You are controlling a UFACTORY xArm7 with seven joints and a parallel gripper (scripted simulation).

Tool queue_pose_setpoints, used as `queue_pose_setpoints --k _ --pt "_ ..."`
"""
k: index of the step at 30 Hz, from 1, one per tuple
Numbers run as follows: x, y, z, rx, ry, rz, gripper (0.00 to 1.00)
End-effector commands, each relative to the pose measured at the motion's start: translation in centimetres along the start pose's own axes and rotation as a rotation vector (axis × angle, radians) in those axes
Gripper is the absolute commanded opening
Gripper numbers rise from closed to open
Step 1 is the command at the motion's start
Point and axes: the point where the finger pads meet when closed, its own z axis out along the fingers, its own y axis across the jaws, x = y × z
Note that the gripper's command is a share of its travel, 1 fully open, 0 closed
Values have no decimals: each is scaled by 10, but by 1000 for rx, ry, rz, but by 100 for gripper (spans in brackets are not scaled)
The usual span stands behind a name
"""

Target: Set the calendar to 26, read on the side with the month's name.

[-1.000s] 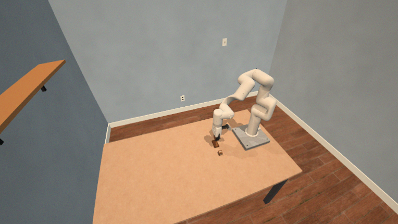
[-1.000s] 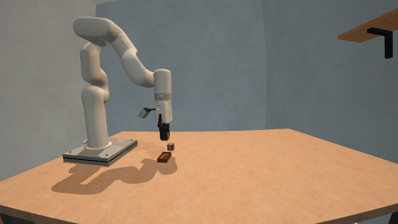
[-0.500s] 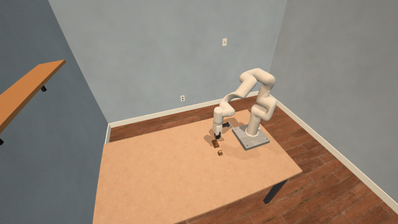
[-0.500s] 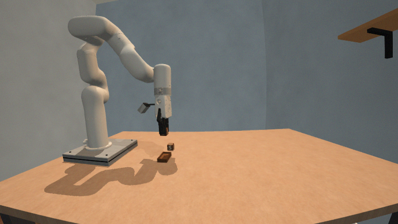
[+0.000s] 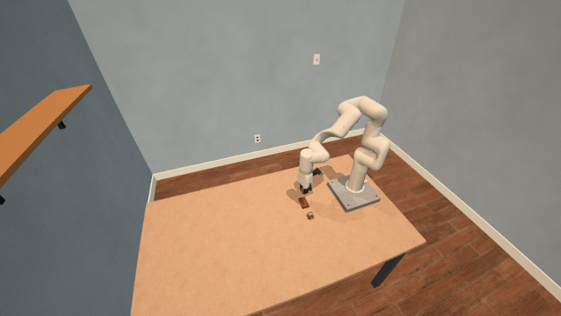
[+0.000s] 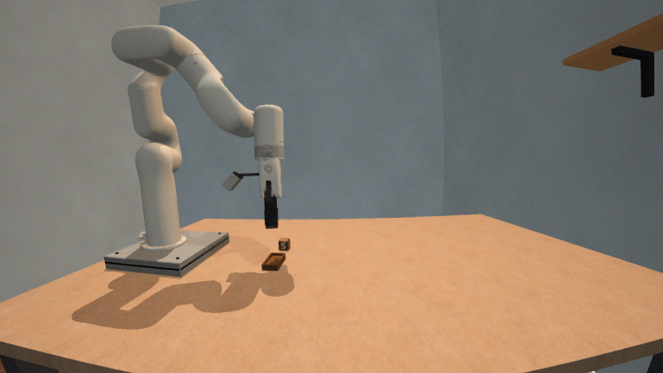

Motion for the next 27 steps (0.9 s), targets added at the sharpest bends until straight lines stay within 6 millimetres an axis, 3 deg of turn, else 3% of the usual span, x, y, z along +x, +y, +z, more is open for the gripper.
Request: queue_pose_setpoints --k 1,27 --pt "1 -13 0 -15 -6 -173 29" --pt "17 -70 4 -12 -11 -909 29"
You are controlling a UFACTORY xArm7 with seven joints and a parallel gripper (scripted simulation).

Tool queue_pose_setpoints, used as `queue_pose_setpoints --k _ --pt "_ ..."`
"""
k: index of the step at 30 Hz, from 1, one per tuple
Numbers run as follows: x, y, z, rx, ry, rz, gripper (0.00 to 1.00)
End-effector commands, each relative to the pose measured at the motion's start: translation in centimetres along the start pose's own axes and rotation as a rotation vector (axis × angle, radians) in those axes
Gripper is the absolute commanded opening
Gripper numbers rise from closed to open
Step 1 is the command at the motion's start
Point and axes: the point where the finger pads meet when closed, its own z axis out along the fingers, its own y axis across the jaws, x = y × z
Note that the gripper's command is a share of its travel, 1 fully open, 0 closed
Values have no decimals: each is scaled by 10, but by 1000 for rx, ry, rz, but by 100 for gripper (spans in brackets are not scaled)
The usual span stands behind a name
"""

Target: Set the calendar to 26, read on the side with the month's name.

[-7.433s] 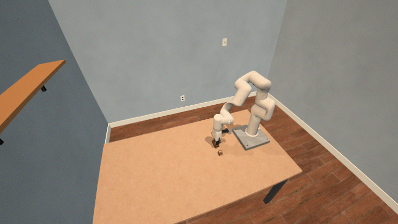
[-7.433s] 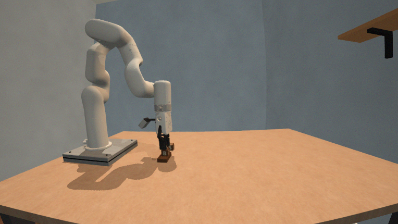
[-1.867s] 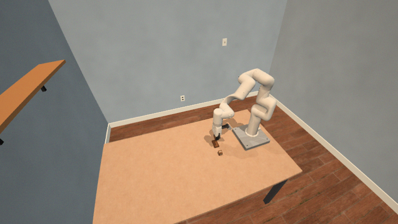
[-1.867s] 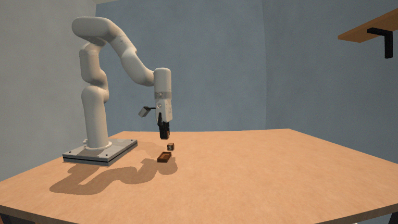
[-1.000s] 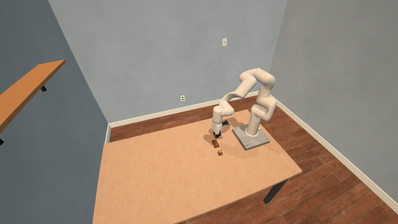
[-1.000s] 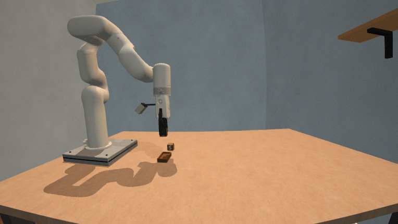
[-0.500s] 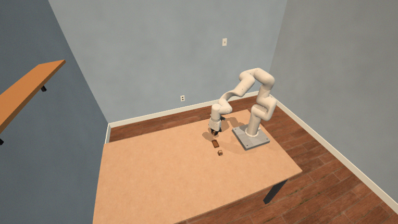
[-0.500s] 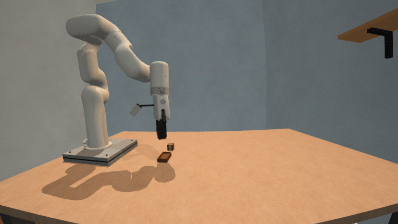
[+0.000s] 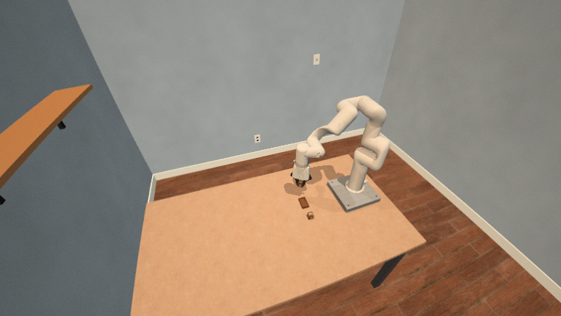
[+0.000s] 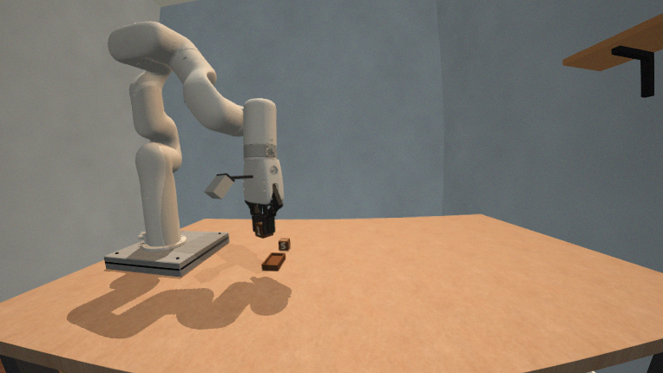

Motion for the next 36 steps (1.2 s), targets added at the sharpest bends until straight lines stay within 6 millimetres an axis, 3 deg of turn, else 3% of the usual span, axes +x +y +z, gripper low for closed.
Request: queue_pose_setpoints --k 1,10,17,36 --pt "11 -8 0 -11 -15 -173 29" --pt "32 -17 2 -9 -14 -446 29" --pt "39 -19 3 -8 -14 -538 29" --pt "41 -20 4 -8 -14 -560 29"
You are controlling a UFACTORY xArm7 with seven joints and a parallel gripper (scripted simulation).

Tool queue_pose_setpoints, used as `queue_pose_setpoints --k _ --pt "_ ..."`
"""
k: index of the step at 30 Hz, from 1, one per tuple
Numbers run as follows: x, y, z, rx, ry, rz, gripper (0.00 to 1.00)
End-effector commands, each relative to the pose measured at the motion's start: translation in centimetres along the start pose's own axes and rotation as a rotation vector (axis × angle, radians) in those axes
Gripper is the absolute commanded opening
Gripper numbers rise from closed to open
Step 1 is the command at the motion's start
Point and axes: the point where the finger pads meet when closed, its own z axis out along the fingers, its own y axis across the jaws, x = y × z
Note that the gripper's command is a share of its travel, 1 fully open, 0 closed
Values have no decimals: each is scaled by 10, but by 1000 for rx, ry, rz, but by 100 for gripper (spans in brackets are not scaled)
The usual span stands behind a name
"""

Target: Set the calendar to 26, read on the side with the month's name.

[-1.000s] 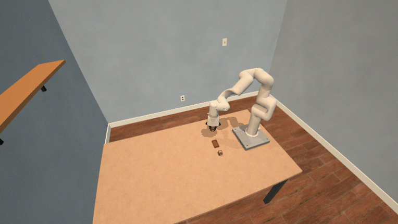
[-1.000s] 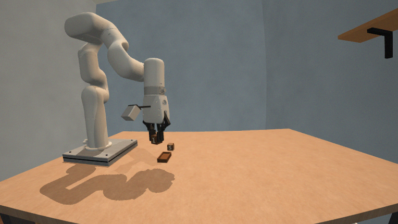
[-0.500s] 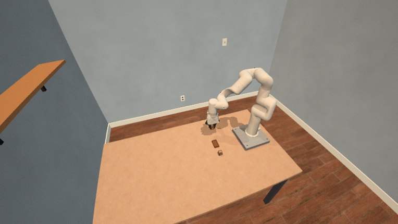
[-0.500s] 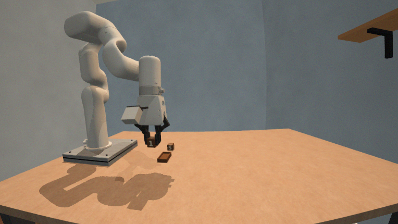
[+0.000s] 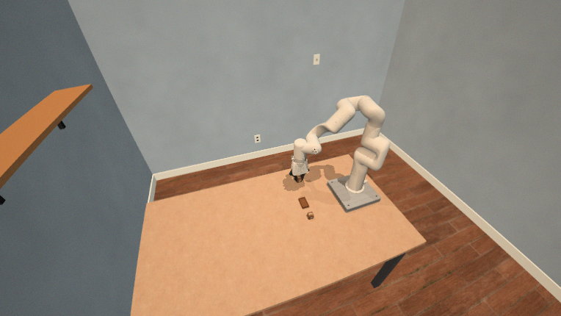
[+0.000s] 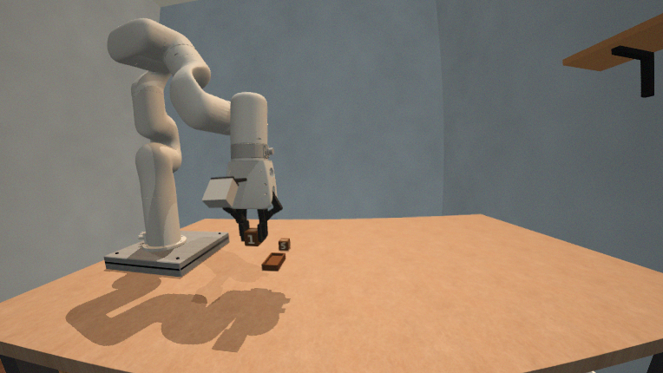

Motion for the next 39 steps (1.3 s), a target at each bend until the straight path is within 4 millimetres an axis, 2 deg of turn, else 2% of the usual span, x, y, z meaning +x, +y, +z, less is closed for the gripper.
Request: queue_pose_setpoints --k 1,10,12,27,39 --pt "0 -1 1 3 0 0 29" --pt "0 -2 27 3 -1 0 29" --pt "0 -2 27 3 -1 0 29" --pt "1 -3 87 3 0 0 29" --pt "1 -3 96 3 0 0 29"
